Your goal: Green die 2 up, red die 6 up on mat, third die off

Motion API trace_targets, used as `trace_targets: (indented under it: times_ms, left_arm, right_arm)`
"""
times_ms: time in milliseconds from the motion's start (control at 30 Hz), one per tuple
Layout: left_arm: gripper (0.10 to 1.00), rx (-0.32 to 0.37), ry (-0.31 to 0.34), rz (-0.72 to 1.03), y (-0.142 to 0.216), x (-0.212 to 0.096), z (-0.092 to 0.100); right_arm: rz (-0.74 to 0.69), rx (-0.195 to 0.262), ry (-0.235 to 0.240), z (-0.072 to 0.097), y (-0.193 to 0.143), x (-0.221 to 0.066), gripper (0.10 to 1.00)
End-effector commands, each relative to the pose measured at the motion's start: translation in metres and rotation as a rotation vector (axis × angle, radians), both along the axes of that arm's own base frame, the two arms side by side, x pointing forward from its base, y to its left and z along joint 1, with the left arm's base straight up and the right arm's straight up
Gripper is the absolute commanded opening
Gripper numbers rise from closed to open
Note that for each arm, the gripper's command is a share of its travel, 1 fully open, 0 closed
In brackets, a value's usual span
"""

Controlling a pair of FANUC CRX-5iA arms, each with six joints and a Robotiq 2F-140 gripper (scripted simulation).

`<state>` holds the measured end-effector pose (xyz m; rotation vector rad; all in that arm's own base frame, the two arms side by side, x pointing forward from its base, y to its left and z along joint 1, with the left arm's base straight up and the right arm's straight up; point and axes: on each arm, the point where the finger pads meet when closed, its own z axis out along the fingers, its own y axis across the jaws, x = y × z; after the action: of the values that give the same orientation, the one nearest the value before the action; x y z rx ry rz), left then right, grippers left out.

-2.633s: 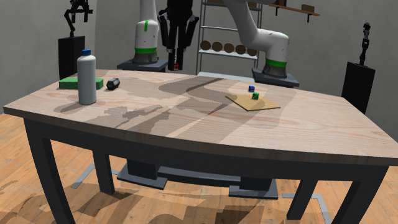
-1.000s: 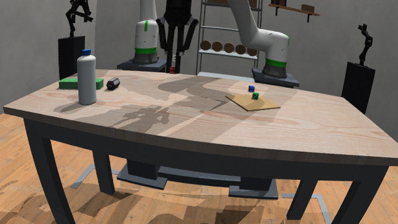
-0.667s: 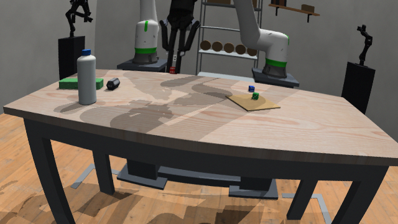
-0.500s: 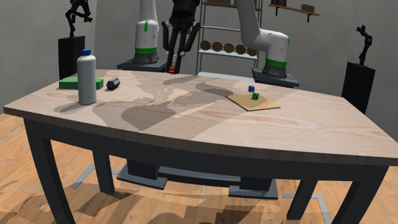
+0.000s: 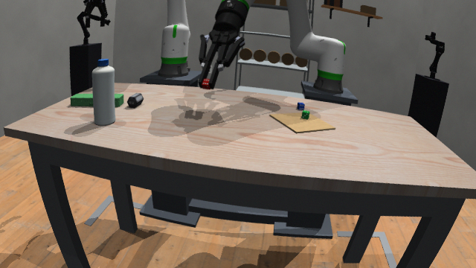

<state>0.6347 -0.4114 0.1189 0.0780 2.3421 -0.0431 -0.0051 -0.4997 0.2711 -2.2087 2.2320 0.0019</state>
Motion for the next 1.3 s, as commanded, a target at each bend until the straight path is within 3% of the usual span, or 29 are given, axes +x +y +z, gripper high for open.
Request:
trace_targets:
  times_ms: [0, 233, 567, 867, 1267]
  left_arm:
    - [0.184, -0.002, -0.155, 0.028, 0.002, 0.0, 0.0]
    - [0.184, -0.006, -0.274, 0.03, 0.002, -0.005, -0.003]
    - [0.184, -0.009, -0.284, 0.029, 0.002, -0.005, -0.003]
    - [0.184, -0.009, -0.284, 0.029, 0.002, -0.005, -0.015]
    - [0.184, -0.009, -0.284, 0.029, 0.002, -0.005, -0.058]
  right_arm:
    - [0.0, -0.002, 0.0, 0.001, 0.0, 0.0, 1.0]
    - [0.0, -0.002, 0.0, 0.001, 0.0, 0.0, 1.0]
    - [0.0, -0.002, 0.0, 0.001, 0.0, 0.0, 1.0]
    - [0.0, -0.002, 0.0, 0.001, 0.0, 0.0, 1.0]
    - [0.0, -0.002, 0.0, 0.001, 0.0, 0.0, 1.0]
